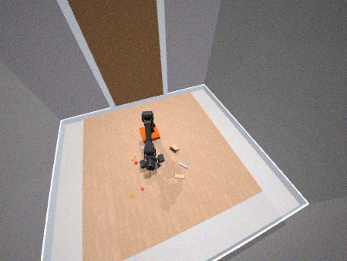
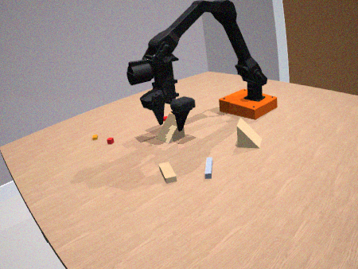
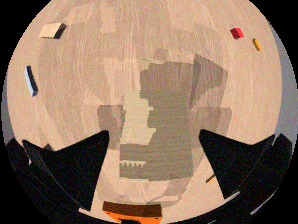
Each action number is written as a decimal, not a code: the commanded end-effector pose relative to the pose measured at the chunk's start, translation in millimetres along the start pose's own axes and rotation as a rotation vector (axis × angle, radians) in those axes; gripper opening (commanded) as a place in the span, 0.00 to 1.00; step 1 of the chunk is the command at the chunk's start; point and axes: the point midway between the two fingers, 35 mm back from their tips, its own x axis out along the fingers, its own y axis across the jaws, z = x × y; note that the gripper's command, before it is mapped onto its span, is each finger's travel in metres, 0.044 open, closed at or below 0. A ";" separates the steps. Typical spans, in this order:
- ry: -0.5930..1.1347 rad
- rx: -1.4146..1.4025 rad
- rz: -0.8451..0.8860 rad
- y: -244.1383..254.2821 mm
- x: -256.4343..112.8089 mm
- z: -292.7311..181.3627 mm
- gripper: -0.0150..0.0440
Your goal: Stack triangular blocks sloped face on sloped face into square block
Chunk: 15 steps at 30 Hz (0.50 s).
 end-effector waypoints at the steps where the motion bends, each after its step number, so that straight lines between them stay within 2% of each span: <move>1: 0.008 0.004 -0.002 0.6 8.0 -2.4 1.00; 13: 0.008 0.004 -0.002 2.2 24.5 -4.2 1.00; 15: 0.008 0.004 -0.002 2.2 24.5 -4.2 0.91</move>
